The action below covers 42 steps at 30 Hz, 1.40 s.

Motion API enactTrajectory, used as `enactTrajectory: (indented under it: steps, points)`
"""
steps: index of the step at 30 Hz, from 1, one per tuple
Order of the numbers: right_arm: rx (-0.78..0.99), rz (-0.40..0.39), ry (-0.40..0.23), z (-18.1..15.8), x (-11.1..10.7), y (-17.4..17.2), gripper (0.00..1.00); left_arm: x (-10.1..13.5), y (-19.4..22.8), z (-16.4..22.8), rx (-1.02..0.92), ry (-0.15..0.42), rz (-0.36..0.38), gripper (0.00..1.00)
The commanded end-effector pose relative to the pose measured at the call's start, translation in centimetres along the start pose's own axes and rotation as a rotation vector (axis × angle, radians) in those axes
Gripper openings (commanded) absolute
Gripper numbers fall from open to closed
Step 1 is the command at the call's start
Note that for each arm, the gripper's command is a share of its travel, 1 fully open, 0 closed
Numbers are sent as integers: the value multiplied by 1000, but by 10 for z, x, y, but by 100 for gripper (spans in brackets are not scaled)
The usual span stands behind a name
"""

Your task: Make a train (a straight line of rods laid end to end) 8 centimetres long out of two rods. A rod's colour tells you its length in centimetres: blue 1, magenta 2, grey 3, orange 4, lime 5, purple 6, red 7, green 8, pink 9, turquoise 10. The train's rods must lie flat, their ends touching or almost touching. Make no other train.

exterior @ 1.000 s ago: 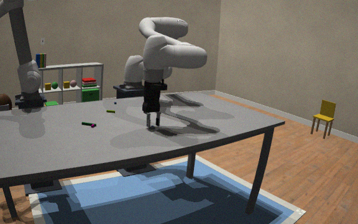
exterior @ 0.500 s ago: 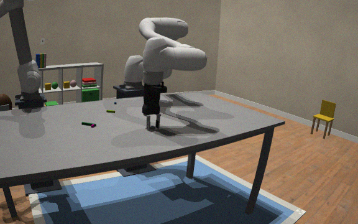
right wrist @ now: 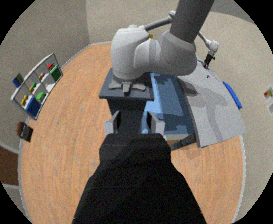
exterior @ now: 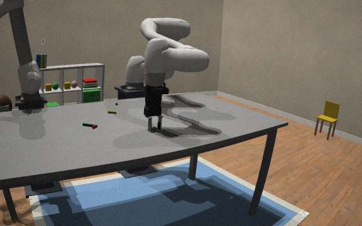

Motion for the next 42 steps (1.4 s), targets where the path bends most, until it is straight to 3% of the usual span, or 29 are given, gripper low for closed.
enactTrajectory:
  steps: [1, 27, 28, 42]
  points:
    - [0, -1, 0, 0, 0, 0, 100, -2, 0, 0, 0, -1, 2, 87]
    - [0, -1, 0, 0, 0, 0, 100, -2, 0, 0, 0, -1, 2, 87]
    - [0, -1, 0, 0, 0, 0, 100, -2, 0, 0, 0, -1, 2, 57]
    - [0, -1, 0, 0, 0, 0, 100, -2, 0, 0, 0, -1, 2, 57]
Point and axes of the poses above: on each arm, the point where the finger pads meet when closed, its own x axis out along the fingers, its own z axis across the jaws, y = z × x, the point moved 10 cm from there along -x, back along the fingers, and after that the axes turned 12 degrees about -x, right-handed, at the moved point
